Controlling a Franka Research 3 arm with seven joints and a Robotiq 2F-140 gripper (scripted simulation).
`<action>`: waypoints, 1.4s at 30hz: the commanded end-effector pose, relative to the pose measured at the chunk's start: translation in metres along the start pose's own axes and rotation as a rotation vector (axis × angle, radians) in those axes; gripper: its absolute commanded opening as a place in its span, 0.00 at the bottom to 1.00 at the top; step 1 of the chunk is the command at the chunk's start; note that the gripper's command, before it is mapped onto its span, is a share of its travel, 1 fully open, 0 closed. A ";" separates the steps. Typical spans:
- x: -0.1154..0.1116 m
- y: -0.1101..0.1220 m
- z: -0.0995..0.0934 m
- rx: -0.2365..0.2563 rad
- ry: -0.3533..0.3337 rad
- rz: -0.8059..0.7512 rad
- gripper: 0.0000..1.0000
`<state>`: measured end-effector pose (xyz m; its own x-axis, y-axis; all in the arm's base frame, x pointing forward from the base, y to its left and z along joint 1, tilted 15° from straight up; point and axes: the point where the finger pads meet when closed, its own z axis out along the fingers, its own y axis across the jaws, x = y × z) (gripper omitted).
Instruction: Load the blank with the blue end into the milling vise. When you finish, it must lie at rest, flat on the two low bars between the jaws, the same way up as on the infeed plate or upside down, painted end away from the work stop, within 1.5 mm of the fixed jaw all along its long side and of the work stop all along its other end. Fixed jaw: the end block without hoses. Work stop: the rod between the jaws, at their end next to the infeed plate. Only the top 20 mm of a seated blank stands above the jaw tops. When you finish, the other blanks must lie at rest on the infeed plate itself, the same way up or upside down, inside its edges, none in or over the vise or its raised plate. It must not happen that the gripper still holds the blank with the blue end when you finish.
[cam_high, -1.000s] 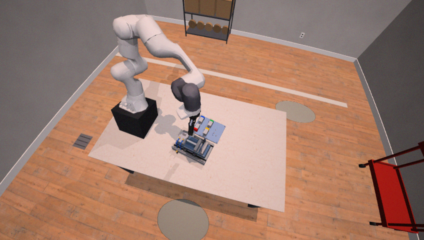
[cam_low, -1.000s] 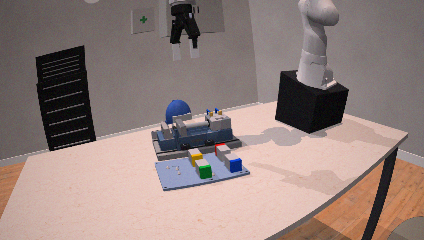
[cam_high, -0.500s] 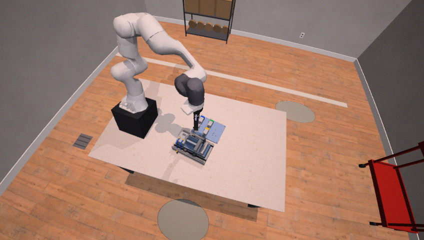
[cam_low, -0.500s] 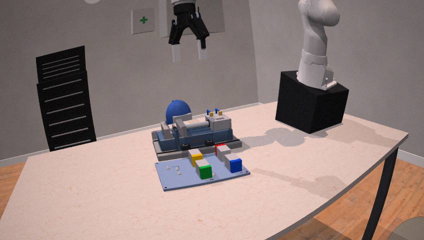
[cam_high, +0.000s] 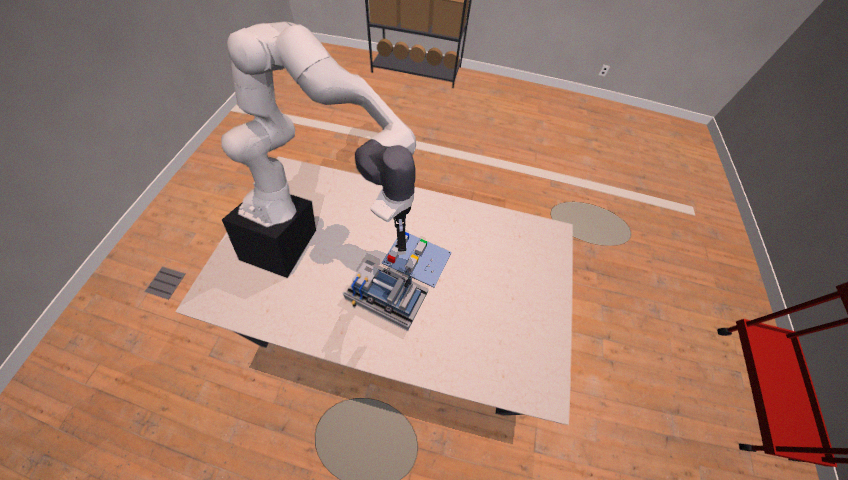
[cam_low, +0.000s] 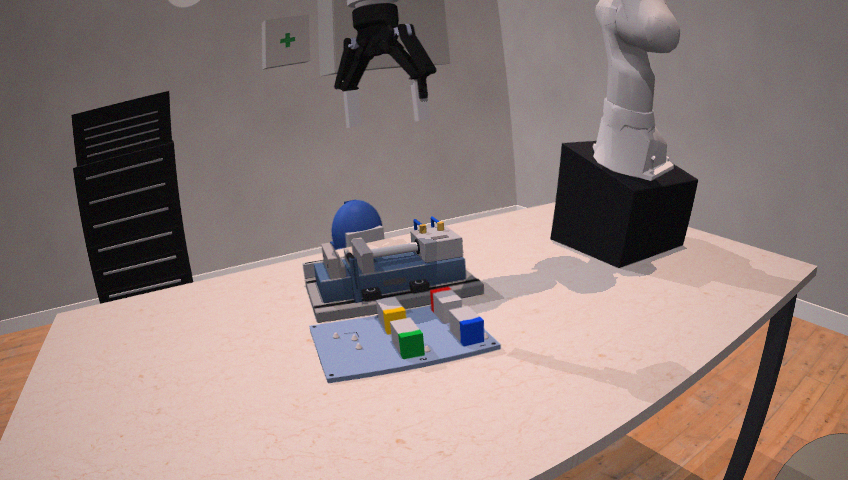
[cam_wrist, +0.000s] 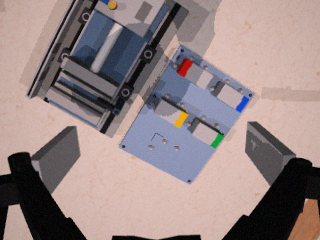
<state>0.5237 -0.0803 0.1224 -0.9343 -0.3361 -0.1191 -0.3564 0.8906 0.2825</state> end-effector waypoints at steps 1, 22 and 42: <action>0.001 -0.002 0.000 0.005 -0.004 -0.067 1.00; -0.017 0.031 0.004 0.013 0.006 -0.261 1.00; -0.038 0.071 0.010 0.022 0.018 -0.468 1.00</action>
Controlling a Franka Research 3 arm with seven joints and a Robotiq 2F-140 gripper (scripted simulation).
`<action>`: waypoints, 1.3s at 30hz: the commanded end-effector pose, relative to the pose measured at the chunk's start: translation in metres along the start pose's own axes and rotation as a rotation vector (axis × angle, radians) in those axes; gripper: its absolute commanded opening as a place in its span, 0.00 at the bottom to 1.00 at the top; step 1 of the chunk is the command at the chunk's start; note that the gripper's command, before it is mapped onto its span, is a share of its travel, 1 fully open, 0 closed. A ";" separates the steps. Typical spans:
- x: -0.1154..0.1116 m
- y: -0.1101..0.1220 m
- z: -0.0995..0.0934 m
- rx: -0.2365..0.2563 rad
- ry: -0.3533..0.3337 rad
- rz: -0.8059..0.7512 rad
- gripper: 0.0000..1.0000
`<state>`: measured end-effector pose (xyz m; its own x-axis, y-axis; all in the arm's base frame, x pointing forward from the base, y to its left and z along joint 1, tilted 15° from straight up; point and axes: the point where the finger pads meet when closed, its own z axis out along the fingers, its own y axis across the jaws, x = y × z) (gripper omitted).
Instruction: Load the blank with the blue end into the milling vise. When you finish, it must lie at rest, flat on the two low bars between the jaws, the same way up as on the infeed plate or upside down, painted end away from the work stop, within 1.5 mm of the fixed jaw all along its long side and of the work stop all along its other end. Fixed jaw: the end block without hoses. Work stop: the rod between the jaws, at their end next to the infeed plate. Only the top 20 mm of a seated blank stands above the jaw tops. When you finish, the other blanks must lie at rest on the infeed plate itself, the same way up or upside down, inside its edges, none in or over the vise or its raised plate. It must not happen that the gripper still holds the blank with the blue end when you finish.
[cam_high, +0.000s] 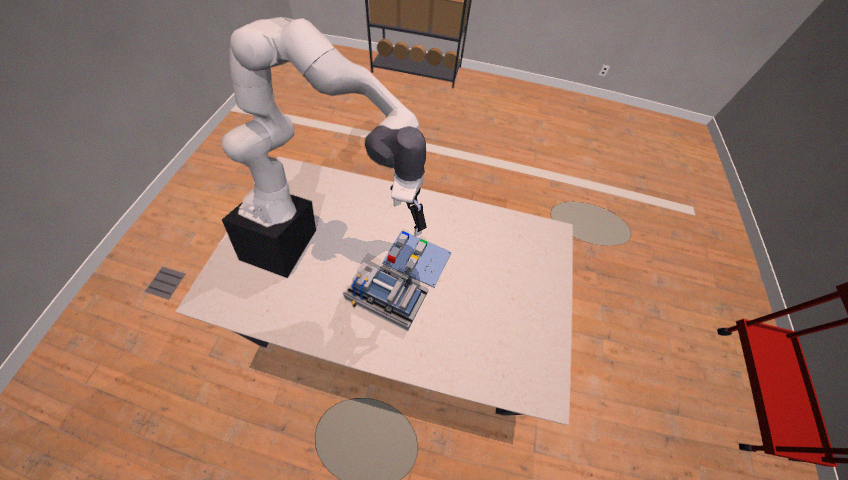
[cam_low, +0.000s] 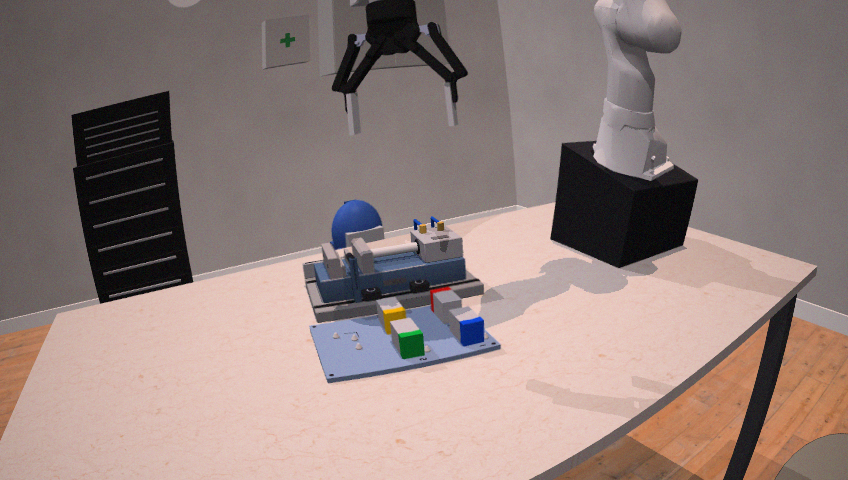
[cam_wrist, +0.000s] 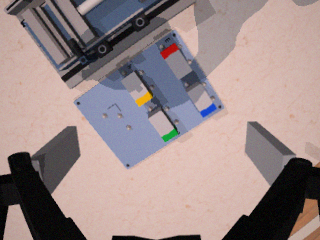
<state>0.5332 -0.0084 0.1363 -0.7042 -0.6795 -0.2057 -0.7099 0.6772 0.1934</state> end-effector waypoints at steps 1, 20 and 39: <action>-0.012 0.009 0.001 0.005 0.002 -0.088 1.00; -0.030 0.022 0.003 0.019 0.011 -0.376 1.00; -0.025 0.018 0.002 0.029 0.015 -0.567 1.00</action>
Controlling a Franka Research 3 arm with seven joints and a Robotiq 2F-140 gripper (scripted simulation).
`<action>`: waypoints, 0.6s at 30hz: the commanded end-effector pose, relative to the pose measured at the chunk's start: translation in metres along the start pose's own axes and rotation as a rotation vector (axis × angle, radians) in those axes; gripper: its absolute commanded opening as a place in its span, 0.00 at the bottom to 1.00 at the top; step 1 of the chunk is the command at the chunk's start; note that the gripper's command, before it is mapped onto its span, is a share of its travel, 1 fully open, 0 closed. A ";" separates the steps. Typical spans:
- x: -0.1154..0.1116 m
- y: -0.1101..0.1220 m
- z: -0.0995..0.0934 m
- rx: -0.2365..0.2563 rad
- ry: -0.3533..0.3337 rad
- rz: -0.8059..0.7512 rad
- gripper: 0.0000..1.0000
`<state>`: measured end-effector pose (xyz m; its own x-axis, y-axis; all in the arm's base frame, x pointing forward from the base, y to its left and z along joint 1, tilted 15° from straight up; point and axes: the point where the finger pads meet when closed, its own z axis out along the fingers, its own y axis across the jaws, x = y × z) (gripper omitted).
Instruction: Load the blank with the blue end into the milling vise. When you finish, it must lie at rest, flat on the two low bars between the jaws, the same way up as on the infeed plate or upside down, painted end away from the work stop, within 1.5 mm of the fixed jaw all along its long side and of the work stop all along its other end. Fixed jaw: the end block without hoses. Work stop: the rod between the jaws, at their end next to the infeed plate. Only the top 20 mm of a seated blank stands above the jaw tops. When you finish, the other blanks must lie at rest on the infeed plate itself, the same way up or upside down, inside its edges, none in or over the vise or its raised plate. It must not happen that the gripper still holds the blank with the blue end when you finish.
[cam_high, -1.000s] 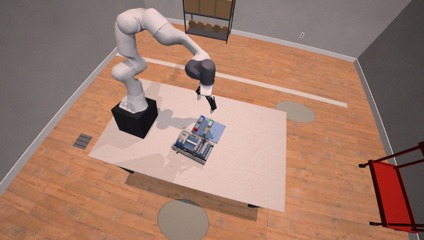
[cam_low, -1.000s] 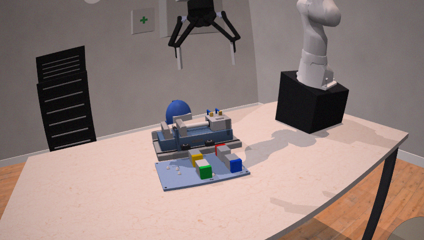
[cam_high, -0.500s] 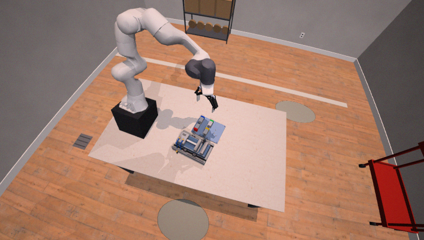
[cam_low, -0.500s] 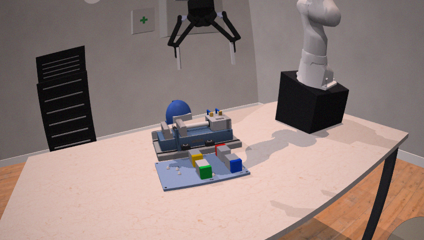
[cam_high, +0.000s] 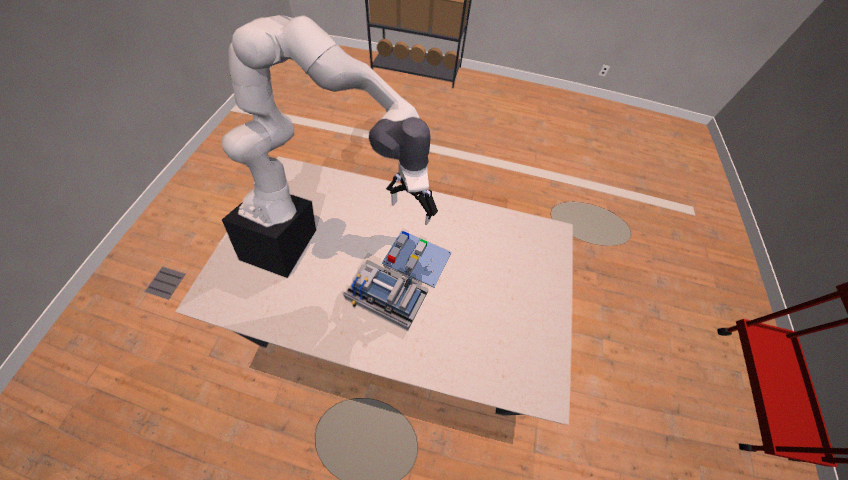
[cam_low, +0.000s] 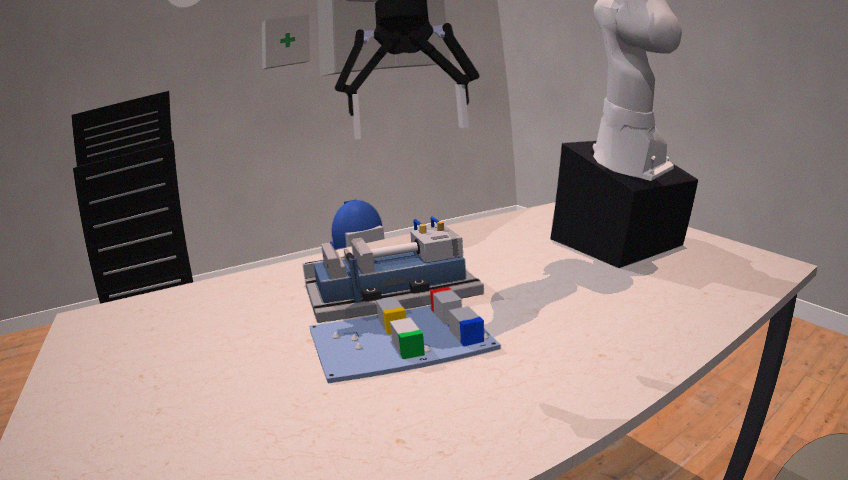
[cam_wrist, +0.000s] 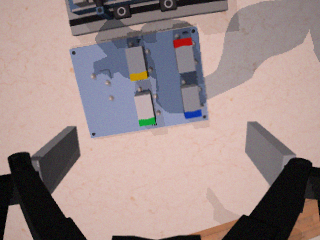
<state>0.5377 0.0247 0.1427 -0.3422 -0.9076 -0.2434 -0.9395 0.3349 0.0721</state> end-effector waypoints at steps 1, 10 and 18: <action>0.002 -0.001 -0.001 0.008 -0.006 -0.134 1.00; 0.002 -0.001 -0.001 0.008 -0.006 -0.134 1.00; 0.005 -0.002 -0.001 0.008 -0.006 -0.134 1.00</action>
